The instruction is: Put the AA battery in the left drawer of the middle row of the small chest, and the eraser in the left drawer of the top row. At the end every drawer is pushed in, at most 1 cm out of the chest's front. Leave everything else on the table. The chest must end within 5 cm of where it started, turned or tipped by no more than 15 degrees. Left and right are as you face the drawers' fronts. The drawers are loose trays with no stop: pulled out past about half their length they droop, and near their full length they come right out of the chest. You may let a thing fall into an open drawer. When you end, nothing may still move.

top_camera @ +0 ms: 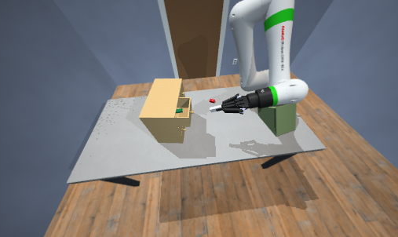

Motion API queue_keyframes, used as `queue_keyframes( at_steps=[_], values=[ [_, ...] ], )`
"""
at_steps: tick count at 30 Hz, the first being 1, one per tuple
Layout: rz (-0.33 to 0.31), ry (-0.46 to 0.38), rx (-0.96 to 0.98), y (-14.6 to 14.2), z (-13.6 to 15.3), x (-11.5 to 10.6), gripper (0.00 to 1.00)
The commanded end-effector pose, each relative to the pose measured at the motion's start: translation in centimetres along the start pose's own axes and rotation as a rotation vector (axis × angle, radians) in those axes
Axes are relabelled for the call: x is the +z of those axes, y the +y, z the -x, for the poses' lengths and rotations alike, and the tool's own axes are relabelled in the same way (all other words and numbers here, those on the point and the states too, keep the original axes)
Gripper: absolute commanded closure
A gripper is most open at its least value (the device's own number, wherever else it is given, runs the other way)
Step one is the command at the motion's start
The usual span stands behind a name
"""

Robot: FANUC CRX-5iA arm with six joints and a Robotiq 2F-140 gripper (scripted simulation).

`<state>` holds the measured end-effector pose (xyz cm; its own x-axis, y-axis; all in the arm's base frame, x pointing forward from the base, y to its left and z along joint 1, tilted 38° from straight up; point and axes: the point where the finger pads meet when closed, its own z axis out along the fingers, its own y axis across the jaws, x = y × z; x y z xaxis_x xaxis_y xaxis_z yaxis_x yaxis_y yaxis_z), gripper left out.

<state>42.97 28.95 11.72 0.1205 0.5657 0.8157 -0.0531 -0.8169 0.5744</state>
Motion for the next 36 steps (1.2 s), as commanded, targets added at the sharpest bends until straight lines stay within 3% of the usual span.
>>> queue_keyframes(
  at_steps=[1, 18, 36],
  values=[
    [-0.001, 0.001, 0.000, 0.0, -0.1, 1.0, 1.00],
    [-0.001, 0.001, 0.000, 0.0, -0.3, 5.4, 1.00],
    [-0.001, 0.001, 0.000, 0.0, -0.3, 5.7, 1.00]
  ],
)
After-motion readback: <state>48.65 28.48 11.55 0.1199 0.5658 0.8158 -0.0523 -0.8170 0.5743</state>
